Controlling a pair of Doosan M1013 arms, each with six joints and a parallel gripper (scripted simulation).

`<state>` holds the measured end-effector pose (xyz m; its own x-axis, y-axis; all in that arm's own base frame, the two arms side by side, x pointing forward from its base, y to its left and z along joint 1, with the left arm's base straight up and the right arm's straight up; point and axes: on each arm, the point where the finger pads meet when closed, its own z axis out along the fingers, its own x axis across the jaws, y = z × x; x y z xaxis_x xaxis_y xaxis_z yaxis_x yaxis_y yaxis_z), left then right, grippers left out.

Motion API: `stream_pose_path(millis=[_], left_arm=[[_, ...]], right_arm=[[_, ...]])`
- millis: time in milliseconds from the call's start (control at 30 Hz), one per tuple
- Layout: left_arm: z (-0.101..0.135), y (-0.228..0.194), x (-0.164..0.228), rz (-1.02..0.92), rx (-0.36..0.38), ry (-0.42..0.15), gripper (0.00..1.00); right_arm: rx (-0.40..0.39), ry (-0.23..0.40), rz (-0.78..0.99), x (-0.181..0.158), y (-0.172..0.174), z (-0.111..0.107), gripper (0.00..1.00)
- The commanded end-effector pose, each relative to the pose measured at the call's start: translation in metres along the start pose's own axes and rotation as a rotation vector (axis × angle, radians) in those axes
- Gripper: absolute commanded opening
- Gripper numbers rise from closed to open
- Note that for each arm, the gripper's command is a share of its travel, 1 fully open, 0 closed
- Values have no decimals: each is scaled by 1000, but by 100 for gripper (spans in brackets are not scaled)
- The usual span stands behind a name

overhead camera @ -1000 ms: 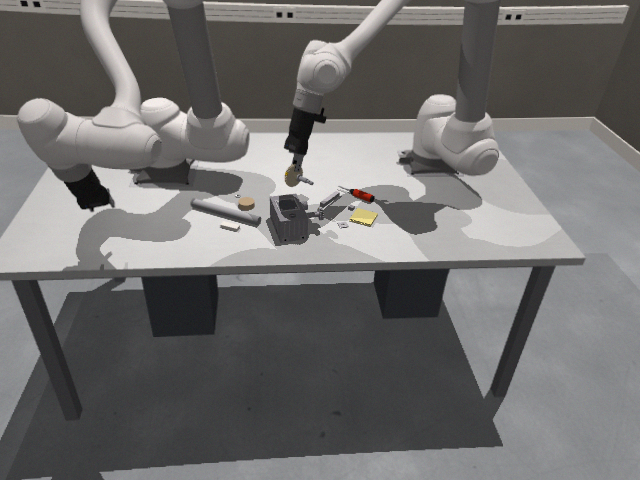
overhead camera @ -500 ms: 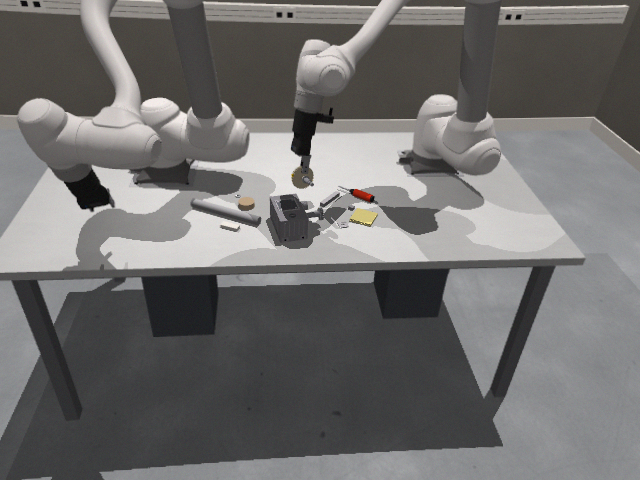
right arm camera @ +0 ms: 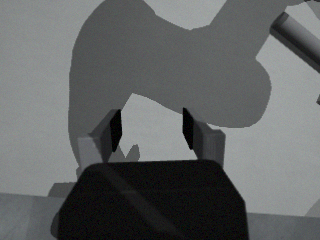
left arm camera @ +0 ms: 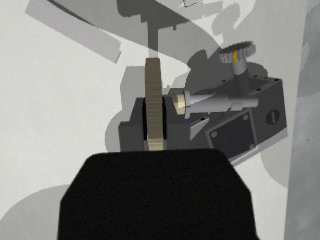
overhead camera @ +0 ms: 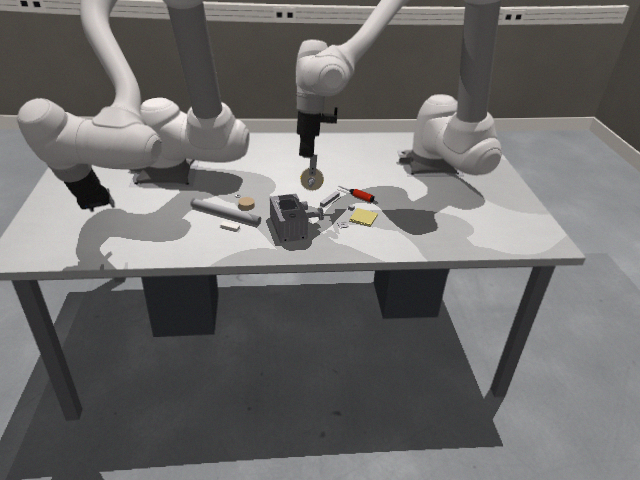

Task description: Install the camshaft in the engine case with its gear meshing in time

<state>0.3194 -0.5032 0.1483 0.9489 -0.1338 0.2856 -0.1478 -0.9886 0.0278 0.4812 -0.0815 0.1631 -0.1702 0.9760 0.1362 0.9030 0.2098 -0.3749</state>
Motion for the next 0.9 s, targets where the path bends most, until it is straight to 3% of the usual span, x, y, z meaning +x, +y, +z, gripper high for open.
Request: stream_pose_path(millis=[0, 867], left_arm=[[-1, -7, 4, 117, 23, -3, 29], [0, -49, 24, 751, 162, 12, 29]], right_arm=[[-2, 0, 0, 0, 0, -1, 100], [-2, 0, 0, 0, 0, -1, 100]])
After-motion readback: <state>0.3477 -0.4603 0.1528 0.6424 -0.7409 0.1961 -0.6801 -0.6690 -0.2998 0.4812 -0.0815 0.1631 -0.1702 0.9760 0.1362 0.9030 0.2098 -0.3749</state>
